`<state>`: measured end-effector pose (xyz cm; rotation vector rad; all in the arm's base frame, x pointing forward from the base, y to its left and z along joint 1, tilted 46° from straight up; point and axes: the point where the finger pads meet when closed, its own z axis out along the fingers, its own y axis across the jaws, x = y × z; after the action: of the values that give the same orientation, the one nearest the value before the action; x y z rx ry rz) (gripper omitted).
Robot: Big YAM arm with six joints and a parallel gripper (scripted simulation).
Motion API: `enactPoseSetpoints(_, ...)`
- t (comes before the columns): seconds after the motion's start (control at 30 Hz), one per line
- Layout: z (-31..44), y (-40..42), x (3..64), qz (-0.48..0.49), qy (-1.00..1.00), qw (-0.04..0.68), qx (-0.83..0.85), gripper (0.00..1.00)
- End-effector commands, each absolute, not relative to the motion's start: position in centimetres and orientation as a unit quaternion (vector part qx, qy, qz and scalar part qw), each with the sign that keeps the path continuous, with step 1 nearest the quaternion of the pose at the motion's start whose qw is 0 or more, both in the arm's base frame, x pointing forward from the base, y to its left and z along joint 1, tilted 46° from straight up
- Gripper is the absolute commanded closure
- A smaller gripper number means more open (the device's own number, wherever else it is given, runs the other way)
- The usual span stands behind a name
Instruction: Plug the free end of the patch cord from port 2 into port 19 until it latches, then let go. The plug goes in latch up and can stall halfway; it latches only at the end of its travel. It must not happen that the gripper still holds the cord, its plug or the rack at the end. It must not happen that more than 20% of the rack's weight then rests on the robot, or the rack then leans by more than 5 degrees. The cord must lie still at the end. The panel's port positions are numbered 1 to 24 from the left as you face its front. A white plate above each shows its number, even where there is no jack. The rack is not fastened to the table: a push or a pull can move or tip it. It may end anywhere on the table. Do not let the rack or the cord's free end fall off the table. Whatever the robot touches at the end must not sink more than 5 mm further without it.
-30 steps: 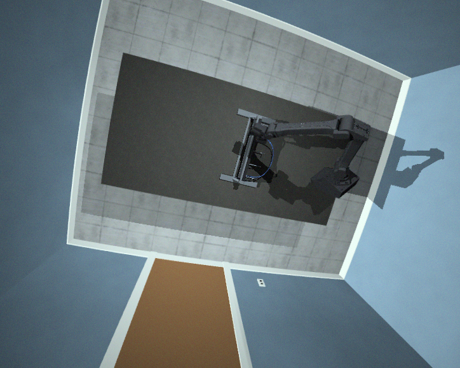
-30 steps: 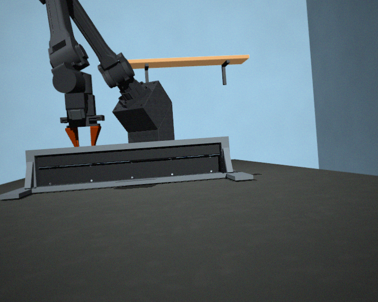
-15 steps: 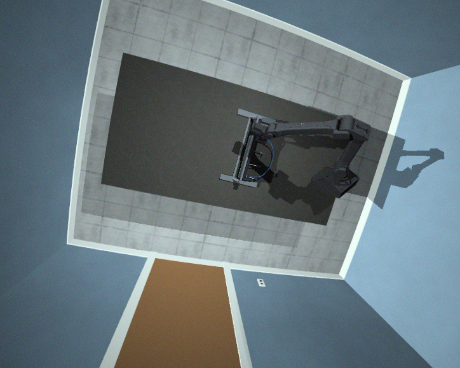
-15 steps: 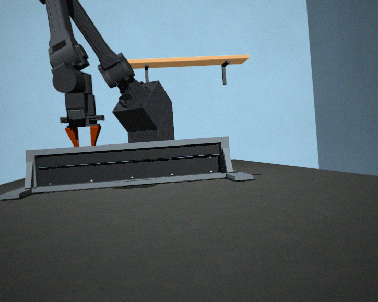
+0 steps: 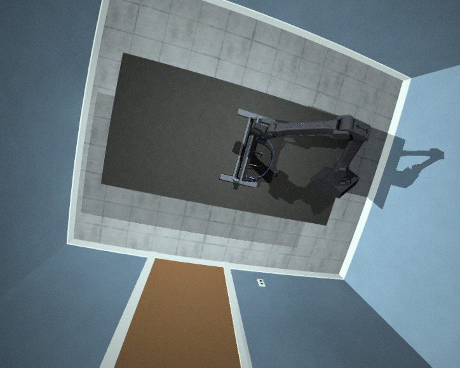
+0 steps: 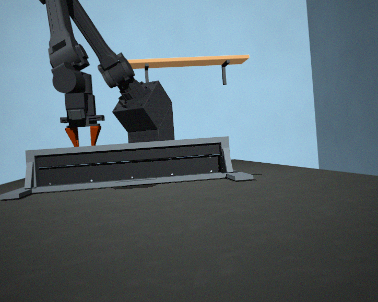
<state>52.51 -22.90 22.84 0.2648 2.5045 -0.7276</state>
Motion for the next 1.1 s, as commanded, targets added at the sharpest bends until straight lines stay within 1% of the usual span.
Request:
enactPoseSetpoints(0.0,25.9,-23.0,52.4,-0.276,0.912,0.285,0.102,0.64)
enactPoseSetpoints(0.67,25.7,-22.5,52.0,-0.274,0.915,0.28,0.101,0.64)
enactPoseSetpoints(1.07,27.7,-20.3,50.9,-0.27,0.915,0.282,0.099,0.64)
